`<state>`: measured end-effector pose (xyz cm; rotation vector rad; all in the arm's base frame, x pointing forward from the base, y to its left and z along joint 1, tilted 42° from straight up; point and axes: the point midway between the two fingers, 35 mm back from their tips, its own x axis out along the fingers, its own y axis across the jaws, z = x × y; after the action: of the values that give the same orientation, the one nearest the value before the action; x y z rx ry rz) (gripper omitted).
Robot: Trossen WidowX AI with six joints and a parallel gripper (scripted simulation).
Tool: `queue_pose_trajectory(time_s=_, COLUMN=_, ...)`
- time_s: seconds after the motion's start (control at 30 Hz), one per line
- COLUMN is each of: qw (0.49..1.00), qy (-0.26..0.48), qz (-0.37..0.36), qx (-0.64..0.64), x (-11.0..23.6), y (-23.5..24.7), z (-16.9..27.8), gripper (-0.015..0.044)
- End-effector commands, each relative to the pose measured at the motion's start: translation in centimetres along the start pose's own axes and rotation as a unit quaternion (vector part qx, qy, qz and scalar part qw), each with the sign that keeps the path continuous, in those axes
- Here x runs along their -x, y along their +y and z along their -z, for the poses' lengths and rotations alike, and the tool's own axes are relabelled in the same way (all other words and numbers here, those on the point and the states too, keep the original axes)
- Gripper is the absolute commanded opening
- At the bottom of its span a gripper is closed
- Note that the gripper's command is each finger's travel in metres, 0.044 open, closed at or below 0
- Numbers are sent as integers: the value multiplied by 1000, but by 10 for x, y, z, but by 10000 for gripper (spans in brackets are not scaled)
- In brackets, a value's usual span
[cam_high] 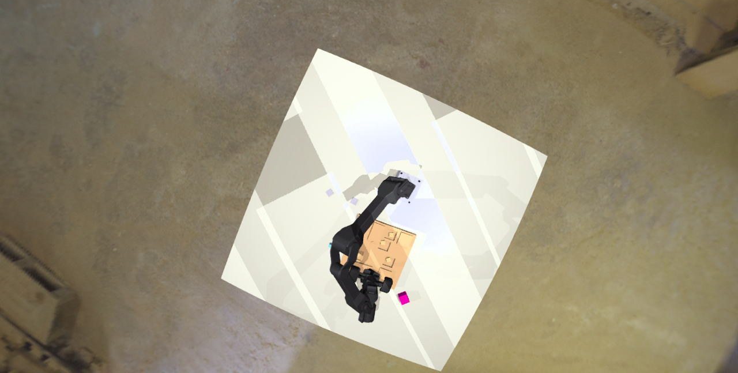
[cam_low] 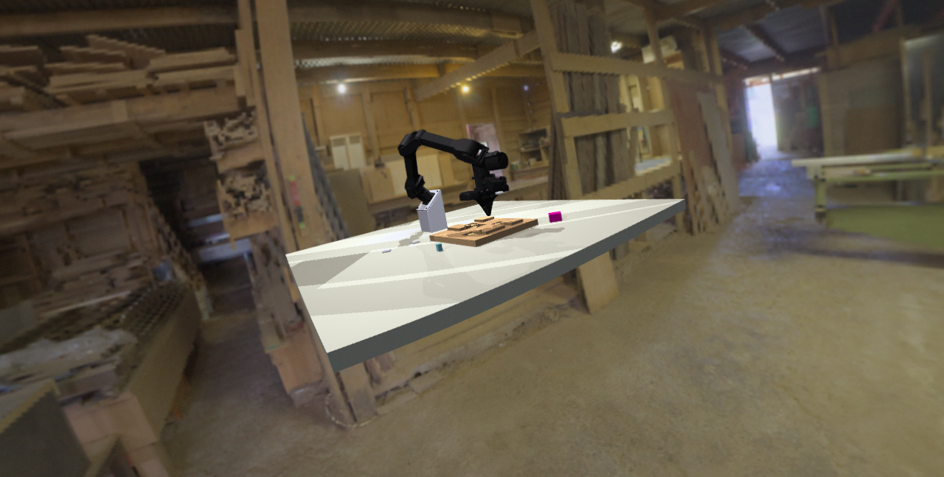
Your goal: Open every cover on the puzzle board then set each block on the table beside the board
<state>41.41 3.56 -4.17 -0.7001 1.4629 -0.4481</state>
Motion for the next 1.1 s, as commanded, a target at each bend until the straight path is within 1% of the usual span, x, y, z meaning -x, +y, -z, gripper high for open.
queue_pose_trajectory(time_s=0.0, qw=1000, qy=1, qz=-1, qx=8, x=0, y=3, z=7, gripper=0)
queue_pose_trajectory(time_s=0.53, qw=996, qy=1, qz=-6, qx=93, x=14, y=32, z=89, gripper=0)
queue_pose_trajectory(time_s=0.9, qw=988, qy=3, qz=-5, qx=155, x=14, y=41, z=152, gripper=0)
queue_pose_trajectory(time_s=1.07, qw=985, qy=3, qz=-4, qx=173, x=13, y=43, z=173, gripper=0)
